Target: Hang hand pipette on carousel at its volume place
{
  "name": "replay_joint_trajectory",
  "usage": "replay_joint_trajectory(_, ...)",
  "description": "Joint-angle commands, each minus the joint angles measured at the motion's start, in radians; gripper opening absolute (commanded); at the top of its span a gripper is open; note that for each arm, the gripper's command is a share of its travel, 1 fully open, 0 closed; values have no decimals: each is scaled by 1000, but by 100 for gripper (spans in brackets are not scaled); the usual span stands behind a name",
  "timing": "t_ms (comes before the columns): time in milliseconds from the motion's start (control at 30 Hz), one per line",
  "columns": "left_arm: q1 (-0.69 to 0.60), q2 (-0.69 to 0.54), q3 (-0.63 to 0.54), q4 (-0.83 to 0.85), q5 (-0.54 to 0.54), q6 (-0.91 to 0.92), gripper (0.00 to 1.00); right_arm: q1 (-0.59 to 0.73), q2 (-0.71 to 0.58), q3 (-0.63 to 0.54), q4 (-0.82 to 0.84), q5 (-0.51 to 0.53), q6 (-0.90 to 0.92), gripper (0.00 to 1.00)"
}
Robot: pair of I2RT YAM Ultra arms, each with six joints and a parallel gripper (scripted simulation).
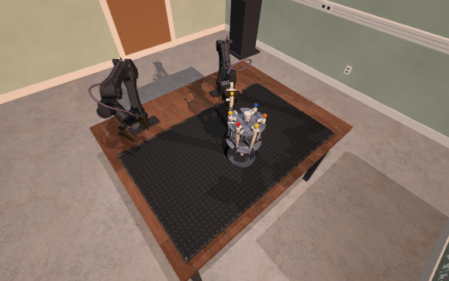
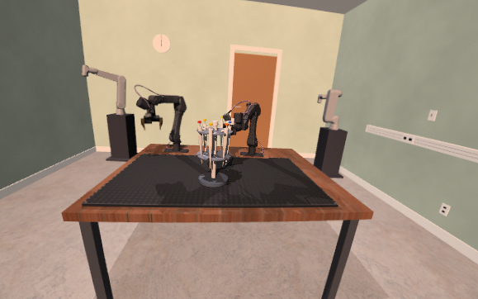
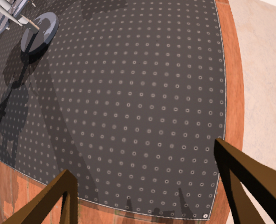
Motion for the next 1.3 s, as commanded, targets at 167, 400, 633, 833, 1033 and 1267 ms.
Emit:
replay_joint_trajectory(167,20,28,67,-9,18,-7,12,-8,6,17,11,-19,-7,100)
replay_joint_trajectory(400,28,57,105,-13,27,-7,12,-8,6,17,11,-19,-7,100)
replay_joint_trajectory(633,35,79,133,-17,33,-7,12,-8,6,17,11,-19,-7,100)
replay_joint_trajectory(833,35,55,141,-12,34,-7,12,-8,6,17,11,-19,-7,100)
replay_joint_trajectory(1033,35,57,141,-12,34,-7,12,-8,6,17,11,-19,-7,100)
replay_joint_trajectory(1267,35,57,141,-12,33,-7,12,-8,6,17,11,-19,-7,100)
